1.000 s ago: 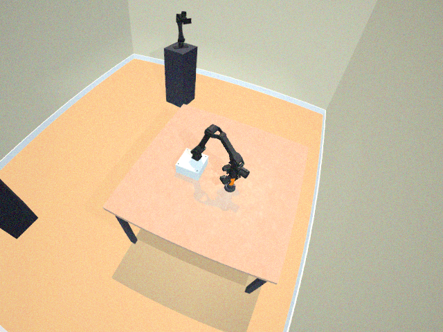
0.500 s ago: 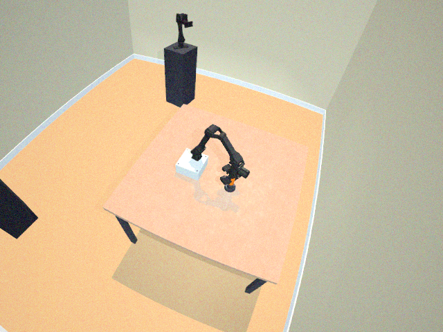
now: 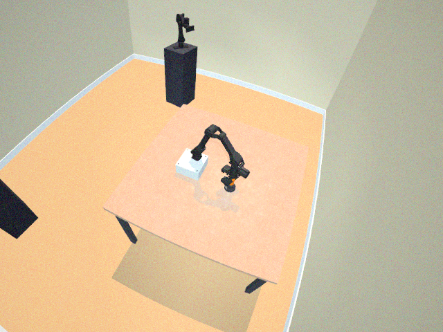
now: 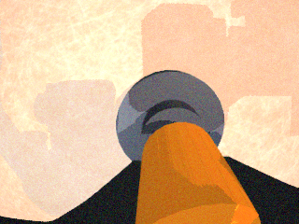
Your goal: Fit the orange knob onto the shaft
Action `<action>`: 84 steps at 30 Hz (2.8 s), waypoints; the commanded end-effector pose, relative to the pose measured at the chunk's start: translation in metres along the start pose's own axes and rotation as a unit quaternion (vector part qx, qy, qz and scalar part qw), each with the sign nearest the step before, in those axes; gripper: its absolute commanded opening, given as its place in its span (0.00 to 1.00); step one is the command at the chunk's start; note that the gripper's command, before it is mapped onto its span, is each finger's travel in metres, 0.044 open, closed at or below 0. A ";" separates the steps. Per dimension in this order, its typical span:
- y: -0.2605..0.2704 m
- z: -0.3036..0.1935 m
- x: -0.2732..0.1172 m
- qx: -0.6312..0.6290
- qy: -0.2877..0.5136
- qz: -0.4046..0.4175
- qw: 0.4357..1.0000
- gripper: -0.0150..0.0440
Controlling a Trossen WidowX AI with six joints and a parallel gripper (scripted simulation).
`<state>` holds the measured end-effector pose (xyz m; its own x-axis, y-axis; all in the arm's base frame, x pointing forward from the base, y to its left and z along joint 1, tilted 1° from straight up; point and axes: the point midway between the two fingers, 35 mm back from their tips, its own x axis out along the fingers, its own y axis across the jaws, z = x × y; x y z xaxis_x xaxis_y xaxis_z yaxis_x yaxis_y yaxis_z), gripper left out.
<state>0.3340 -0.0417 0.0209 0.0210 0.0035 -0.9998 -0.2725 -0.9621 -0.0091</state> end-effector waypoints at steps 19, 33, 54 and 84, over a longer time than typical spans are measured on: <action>0.001 0.000 0.002 -0.002 0.002 0.002 1.000 0.25; 0.001 -0.002 -0.004 0.062 0.002 0.002 0.998 0.25; 0.002 0.001 0.001 0.706 0.002 0.000 0.709 0.25; 0.000 -0.002 0.000 0.997 0.002 -0.002 0.081 0.25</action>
<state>0.3357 -0.0416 0.0224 0.0233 0.0047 -0.9997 0.1039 0.9946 0.0071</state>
